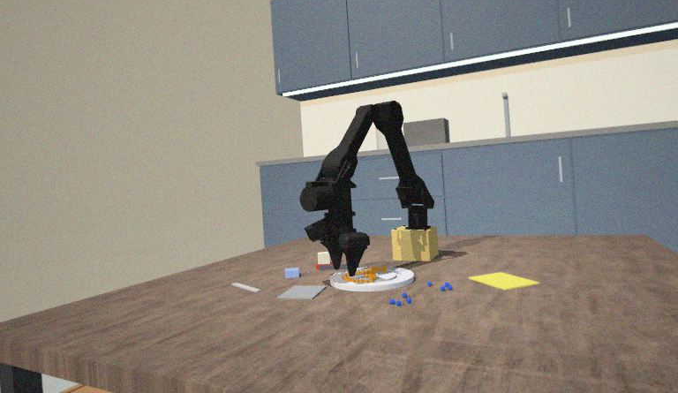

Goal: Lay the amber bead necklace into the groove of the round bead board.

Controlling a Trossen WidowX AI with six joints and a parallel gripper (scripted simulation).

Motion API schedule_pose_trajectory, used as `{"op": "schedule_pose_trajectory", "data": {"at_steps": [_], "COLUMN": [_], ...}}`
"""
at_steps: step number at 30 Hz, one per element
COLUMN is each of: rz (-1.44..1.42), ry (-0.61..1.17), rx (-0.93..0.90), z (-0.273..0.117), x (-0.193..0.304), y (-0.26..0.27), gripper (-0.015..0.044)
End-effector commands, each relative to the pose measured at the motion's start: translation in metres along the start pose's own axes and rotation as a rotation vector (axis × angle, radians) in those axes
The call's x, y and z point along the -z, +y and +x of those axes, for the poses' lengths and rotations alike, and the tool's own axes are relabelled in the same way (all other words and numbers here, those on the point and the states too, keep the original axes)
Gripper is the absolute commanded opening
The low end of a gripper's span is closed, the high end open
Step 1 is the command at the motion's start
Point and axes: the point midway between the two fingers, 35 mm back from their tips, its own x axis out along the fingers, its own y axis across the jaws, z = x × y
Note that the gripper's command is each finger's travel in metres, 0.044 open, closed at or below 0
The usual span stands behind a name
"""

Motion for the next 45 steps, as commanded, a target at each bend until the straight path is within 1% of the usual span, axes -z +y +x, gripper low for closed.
{"op": "schedule_pose_trajectory", "data": {"at_steps": [1,13,15,20,22,25,28,29,32,45], "rz": [-0.003,-0.003,0.012,0.11,0.113,0.113,0.113,0.107,0.108,0.111], "ry": [0.001,0.001,0.001,0.002,0.002,0.002,0.002,-0.013,-0.012,-0.003], "rx": [0.0,0.0,0.0,0.0,0.0,0.0,0.0,-0.007,-0.007,-0.003], "z": [0.0,0.0,-0.004,-0.031,-0.032,-0.023,-0.016,-0.025,-0.023,-0.003], "x": [0.0,0.0,0.001,0.011,0.012,0.012,0.012,0.008,0.008,0.011], "y": [0.0,0.0,0.0,0.002,0.002,0.002,0.002,0.004,0.004,0.003], "gripper": [0.044,0.044,0.0387,0.0256,0.0204,0.0125,0.012,0.012,0.012,0.012]}}
